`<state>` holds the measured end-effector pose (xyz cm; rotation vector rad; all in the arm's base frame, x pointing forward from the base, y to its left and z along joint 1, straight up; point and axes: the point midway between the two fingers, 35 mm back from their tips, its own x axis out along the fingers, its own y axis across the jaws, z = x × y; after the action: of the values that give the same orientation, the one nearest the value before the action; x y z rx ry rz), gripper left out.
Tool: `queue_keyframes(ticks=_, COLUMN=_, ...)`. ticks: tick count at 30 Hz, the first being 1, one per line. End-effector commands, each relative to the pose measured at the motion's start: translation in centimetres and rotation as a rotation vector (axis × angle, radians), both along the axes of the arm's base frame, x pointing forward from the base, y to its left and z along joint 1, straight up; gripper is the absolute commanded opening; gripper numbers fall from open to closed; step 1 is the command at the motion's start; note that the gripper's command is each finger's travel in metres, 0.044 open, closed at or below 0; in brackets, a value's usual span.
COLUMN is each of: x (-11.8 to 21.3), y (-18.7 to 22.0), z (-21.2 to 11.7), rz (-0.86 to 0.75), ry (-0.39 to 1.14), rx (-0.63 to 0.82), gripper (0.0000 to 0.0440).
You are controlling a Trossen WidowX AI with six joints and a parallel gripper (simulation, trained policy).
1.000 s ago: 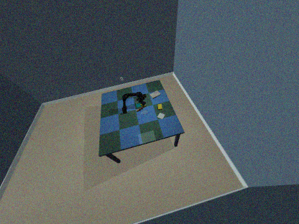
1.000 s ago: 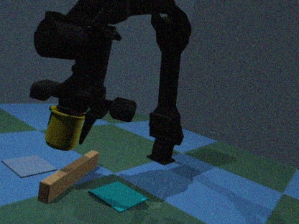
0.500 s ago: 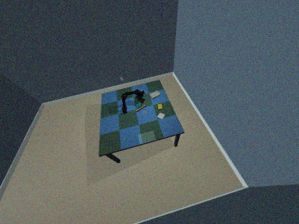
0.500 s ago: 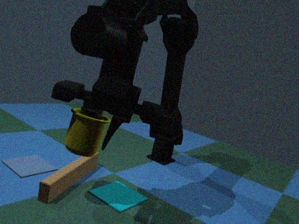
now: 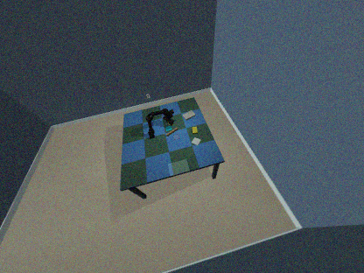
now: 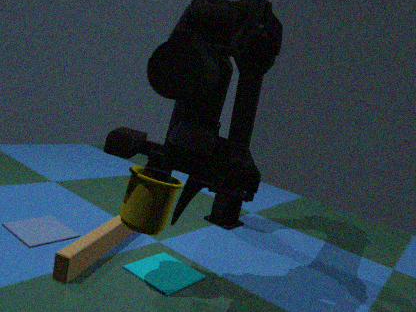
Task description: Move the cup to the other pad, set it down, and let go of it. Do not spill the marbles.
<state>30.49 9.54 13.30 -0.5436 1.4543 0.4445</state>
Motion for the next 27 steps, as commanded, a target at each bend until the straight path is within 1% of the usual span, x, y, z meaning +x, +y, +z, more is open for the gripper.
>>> queue_keyframes(ticks=1, x=-0.5, y=0.2, z=-0.6, rz=-0.012, ry=-0.002, rx=-0.007, gripper=0.0)
queue_keyframes(ticks=20, x=-3.1, y=0.7, z=-4.9, rz=-0.069, ry=-0.004, rx=-0.012, gripper=0.0)
queue_keyframes(ticks=27, x=-4.2, y=0.7, z=-6.4, rz=-0.093, ry=0.004, rx=-0.02, gripper=0.0011)
